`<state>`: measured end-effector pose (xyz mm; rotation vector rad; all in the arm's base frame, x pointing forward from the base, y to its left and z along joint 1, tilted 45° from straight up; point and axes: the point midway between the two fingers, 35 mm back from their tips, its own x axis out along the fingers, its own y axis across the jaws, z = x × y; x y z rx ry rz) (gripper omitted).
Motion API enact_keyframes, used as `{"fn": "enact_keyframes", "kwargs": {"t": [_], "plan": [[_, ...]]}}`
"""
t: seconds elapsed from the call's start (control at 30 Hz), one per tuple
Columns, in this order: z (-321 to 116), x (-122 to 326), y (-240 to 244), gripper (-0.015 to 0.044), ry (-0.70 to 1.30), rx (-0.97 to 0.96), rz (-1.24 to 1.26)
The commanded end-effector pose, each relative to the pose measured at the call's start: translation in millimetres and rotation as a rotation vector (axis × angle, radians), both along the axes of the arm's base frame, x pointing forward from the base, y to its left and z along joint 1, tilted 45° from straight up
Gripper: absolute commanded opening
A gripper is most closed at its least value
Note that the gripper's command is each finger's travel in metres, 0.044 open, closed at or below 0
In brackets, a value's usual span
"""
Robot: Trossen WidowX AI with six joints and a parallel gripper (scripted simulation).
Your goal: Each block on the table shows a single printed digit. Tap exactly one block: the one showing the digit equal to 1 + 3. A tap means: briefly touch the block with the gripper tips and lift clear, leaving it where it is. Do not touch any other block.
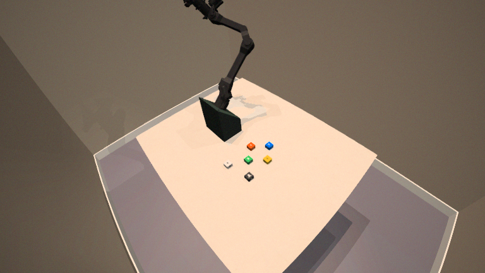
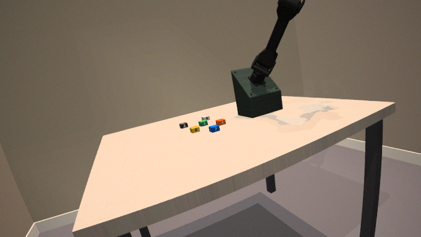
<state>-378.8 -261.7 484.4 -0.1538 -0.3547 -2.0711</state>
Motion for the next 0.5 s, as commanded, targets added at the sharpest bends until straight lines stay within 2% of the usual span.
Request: {"fn": "enact_keyframes", "kwargs": {"t": [0.0,0.1,0.27,0.47], "plan": [[-3,0,-4,0.04,-0.005,0.007,0.006],[-50,14,-57,0.04,-0.061,0.118,0.103],[-99,41,-109,0.04,-0.104,0.242,0.214],[-168,96,-169,0.04,-0.137,0.423,0.381]]}}
